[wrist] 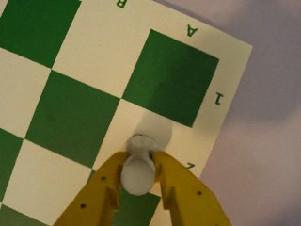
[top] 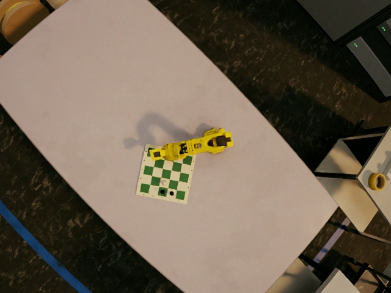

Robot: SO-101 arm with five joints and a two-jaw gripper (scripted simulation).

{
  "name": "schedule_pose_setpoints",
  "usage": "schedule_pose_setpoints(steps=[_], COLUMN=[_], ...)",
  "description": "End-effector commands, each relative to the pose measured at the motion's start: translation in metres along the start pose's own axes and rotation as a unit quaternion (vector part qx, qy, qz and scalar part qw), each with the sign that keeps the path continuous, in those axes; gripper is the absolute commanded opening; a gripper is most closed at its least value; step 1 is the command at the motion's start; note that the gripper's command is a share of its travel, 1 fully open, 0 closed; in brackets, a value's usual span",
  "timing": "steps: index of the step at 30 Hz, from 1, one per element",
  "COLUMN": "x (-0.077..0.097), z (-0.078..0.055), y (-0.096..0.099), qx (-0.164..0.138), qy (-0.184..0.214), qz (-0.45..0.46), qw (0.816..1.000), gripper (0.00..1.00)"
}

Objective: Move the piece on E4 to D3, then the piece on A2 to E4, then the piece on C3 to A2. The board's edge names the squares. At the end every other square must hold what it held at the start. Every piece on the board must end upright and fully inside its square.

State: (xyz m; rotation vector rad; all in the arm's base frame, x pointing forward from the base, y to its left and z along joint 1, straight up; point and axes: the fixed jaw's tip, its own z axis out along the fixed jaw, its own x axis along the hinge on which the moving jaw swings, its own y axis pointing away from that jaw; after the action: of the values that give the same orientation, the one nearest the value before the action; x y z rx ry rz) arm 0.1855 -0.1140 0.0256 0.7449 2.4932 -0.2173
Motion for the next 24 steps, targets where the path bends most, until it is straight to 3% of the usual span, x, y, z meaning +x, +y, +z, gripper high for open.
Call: schedule_pose_setpoints(steps=[1,24], x=[0.0017,-0.0038], z=[-0.0009,-0.0034], y=[0.0025,0.0025], qx=[-0.003,-0.003], qy=[0.005,0.005], qz=[-0.009,-0.009], qw=[1.0,1.0], gripper=[0.0,0.0])
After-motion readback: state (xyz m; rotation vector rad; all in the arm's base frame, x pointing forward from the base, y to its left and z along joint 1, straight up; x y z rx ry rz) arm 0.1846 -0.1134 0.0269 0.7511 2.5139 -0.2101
